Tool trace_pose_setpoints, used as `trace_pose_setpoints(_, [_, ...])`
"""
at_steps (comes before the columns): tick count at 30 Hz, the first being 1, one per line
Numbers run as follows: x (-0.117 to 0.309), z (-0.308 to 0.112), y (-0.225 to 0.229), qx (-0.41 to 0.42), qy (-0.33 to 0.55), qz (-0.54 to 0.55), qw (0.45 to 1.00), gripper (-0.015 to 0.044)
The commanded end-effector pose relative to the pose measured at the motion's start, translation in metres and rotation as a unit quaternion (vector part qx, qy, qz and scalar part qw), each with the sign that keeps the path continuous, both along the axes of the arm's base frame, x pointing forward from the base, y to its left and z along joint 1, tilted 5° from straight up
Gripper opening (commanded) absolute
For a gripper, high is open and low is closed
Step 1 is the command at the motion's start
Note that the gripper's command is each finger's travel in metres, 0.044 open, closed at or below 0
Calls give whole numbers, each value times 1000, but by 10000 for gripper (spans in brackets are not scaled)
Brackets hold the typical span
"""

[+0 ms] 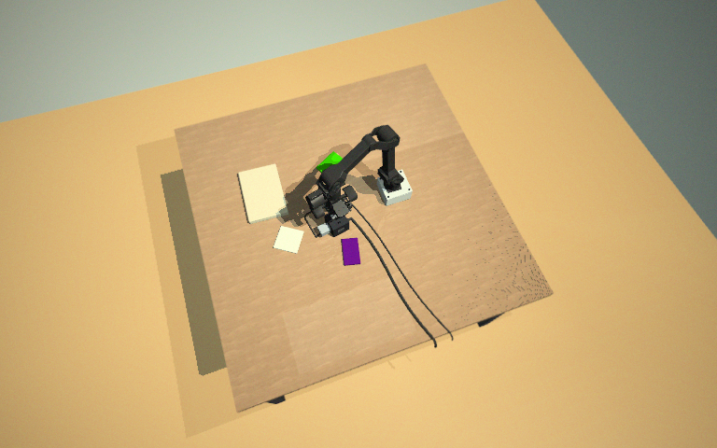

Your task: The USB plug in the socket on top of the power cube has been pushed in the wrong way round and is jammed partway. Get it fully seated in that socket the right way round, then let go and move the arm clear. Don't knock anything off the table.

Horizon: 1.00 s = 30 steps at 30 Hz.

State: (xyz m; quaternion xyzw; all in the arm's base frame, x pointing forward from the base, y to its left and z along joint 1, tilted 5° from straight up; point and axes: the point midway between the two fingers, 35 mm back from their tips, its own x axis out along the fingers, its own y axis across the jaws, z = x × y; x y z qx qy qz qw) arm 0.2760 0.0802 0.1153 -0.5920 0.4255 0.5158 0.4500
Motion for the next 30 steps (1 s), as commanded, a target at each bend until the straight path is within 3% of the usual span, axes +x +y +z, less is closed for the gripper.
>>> trace_pose_setpoints(1, [1, -1, -1, -2, -1, 3, 1000, 0])
trace_pose_setpoints(30, [1, -4, -1, -2, -1, 3, 1000, 0])
